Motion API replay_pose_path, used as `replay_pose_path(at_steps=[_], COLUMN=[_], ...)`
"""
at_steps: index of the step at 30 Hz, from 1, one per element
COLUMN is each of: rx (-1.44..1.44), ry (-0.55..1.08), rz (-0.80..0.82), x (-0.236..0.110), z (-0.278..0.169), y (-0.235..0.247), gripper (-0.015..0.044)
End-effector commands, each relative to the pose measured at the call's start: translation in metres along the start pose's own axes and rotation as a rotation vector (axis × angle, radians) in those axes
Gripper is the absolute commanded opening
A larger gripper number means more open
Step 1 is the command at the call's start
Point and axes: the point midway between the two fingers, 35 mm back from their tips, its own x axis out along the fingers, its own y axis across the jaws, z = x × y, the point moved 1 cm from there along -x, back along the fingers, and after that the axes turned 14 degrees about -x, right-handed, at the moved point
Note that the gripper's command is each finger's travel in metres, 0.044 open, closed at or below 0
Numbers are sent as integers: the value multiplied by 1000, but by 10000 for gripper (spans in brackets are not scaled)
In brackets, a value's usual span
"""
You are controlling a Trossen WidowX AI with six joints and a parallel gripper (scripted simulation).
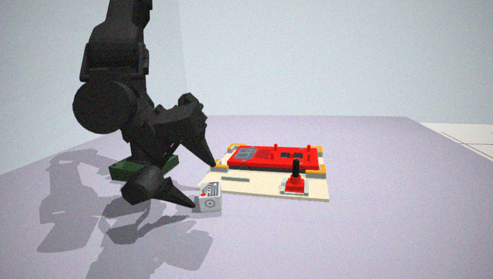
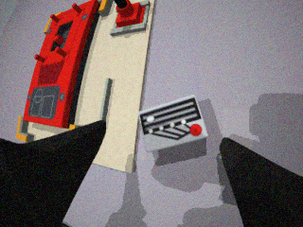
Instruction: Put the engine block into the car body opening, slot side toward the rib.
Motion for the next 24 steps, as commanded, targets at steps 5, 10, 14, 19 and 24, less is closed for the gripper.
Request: replay_pose_path(at_steps=[5, 10, 14, 19, 24], rx=[218, 365, 483, 625, 761], ry=[119, 195, 250, 308, 350], rz=[-26, -66, -112, -184, -272], x=[1, 0, -1, -2, -5], z=[5, 9, 12, 17, 22], y=[1, 2, 3, 4, 6], gripper=[440, 440, 440, 440, 440])
